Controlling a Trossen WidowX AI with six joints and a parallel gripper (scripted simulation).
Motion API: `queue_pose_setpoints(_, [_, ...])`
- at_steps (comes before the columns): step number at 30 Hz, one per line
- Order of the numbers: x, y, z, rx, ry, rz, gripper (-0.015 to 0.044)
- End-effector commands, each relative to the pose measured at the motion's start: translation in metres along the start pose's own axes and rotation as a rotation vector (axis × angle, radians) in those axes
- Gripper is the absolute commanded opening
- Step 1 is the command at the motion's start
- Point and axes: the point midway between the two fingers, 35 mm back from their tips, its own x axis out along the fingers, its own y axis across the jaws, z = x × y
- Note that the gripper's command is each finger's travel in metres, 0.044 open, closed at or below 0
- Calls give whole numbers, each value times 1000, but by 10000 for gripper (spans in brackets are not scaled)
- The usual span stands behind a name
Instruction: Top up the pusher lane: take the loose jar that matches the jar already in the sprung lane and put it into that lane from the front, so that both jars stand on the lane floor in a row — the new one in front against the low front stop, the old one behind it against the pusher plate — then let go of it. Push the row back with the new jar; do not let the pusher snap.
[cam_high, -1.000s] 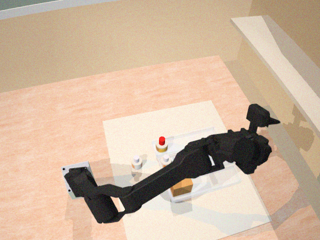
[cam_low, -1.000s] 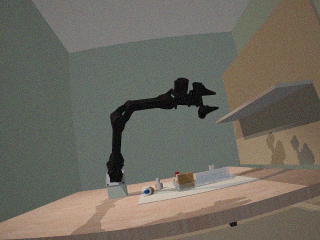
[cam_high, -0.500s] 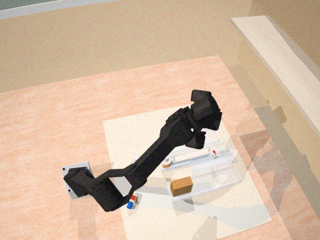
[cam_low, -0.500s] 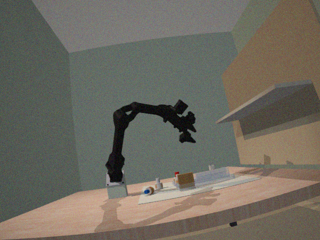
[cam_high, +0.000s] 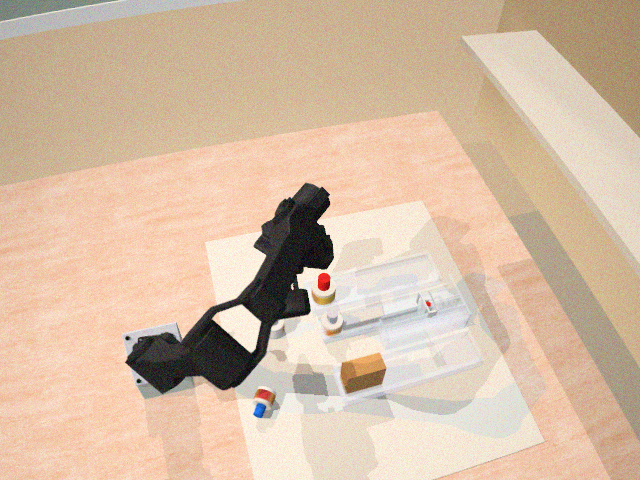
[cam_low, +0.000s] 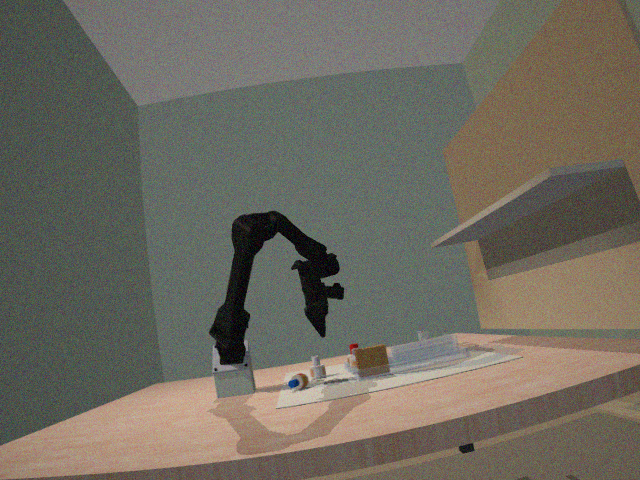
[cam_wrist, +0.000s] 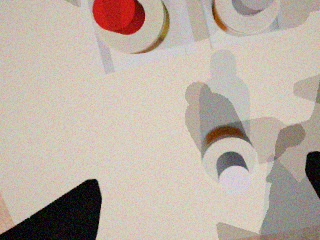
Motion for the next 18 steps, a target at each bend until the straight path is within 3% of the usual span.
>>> queue_pose_setpoints(1, [12,-19,-36,-95,73,-137,440])
queue_pose_setpoints(9, [12,-18,-35,-95,73,-137,440])
queue_pose_setpoints(13, [46,-22,-36,-95,73,-138,440])
queue_pose_setpoints(18, [49,-22,-36,-95,73,-139,440])
